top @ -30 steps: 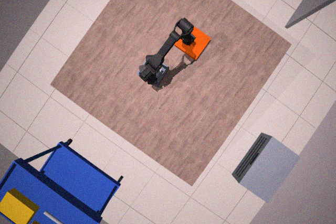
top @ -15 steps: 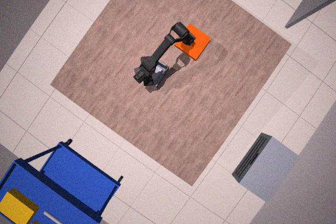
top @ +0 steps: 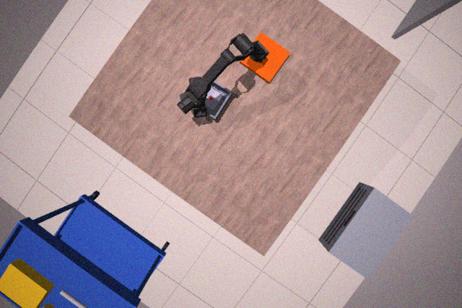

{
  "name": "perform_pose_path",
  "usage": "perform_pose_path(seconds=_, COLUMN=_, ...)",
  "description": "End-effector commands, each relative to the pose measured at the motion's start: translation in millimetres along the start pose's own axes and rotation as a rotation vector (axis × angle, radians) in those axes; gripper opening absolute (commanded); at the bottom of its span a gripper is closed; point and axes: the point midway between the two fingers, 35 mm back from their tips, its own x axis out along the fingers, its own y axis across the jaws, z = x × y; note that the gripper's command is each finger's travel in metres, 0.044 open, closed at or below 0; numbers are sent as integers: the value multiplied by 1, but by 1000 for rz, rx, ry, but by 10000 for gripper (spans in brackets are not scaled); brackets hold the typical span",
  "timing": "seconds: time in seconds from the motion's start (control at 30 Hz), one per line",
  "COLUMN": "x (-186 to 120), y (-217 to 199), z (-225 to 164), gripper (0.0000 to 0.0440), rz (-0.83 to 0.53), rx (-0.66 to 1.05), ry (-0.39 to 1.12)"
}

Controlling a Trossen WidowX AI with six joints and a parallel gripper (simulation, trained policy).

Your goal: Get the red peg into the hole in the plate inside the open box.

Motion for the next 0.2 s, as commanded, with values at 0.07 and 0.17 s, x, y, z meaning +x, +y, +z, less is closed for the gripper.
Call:
perform_pose_path(seconds=0.07, x=2, y=-12, z=16, gripper=112, rz=-20, rx=7, ry=-12)
perform_pose_path(seconds=0.17, x=2, y=-17, z=21, gripper=112, rz=-27, rx=8, ry=-14)
